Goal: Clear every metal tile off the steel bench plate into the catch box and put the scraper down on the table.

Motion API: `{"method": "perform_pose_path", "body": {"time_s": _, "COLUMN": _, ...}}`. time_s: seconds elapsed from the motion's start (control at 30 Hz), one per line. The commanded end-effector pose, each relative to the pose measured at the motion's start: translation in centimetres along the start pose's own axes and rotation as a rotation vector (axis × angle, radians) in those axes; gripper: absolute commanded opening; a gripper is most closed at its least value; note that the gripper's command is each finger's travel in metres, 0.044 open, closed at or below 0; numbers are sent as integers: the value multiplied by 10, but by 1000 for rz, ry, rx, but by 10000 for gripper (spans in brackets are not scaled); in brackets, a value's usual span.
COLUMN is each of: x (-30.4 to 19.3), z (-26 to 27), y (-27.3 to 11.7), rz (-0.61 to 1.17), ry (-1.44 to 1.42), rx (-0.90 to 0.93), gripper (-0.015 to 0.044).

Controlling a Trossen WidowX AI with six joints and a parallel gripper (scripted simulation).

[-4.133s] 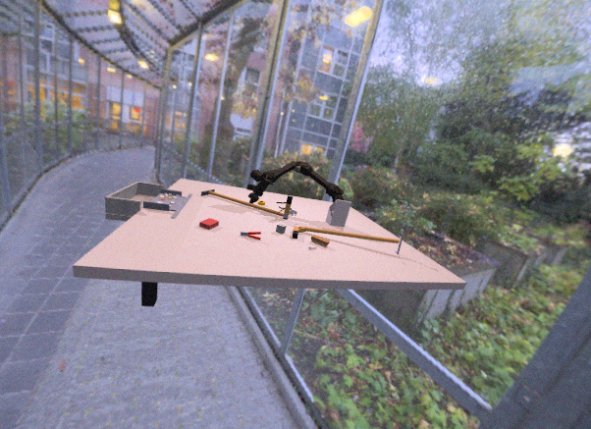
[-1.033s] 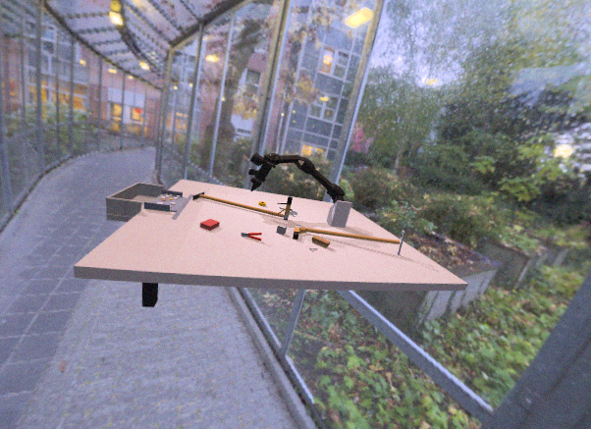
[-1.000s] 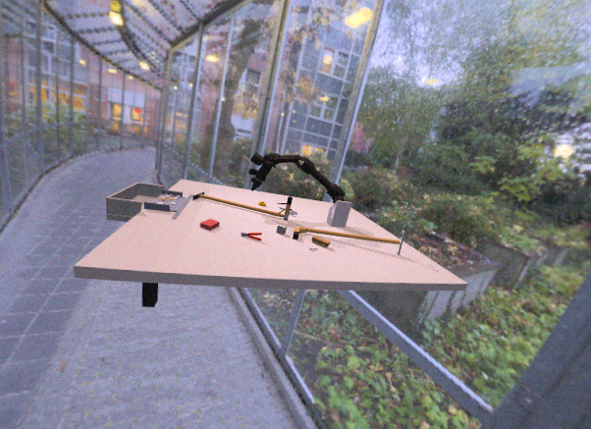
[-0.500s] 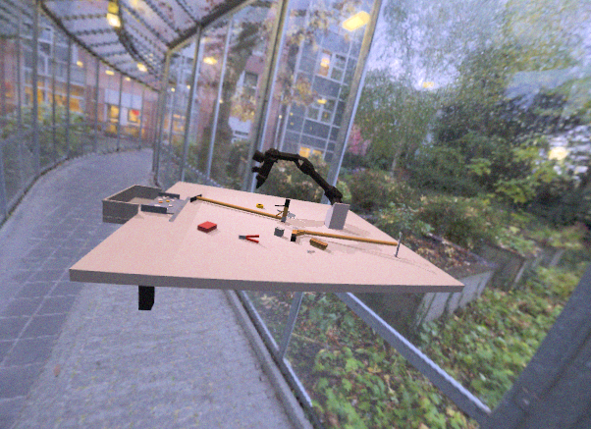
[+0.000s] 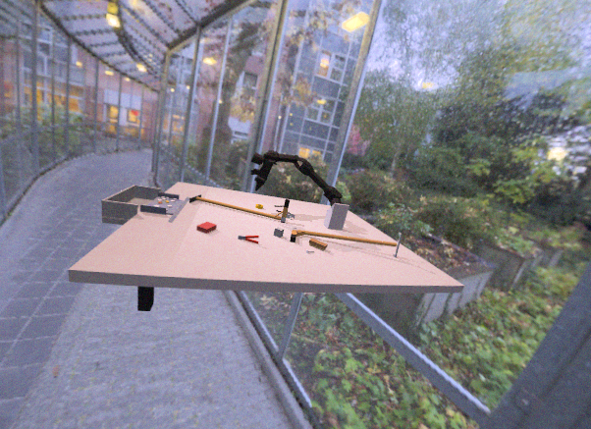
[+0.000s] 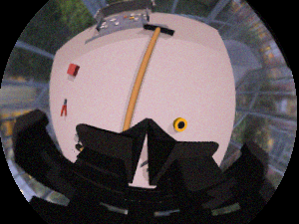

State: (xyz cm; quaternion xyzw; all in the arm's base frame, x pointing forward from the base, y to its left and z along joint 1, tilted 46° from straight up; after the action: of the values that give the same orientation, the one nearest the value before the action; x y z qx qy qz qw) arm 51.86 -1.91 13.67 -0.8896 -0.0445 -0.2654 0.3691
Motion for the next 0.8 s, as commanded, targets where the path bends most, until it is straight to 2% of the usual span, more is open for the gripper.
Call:
{"method": "perform_pose_path", "body": {"time_s": 0.0, "x": -4, "z": 0, "y": 13, "rz": 11, "ry": -9, "rx": 0, "gripper": 0}}
{"method": "perform_pose_path", "body": {"time_s": 0.77, "x": -15, "z": -2, "y": 71, "rz": 21, "ry": -14, "rx": 0, "gripper": 0}}
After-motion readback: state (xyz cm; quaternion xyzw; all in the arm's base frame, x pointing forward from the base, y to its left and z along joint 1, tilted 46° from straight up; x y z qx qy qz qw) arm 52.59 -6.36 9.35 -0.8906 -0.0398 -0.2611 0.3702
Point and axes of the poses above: the point midway between the two fingers, 35 mm back from their tips, its own y axis out along the fingers, its own z axis across the jaws, x = y × z, the point moved 2 cm from there along -y, back along the fingers, and after that the axes turned 13 degrees about y, right-handed, at the moved point
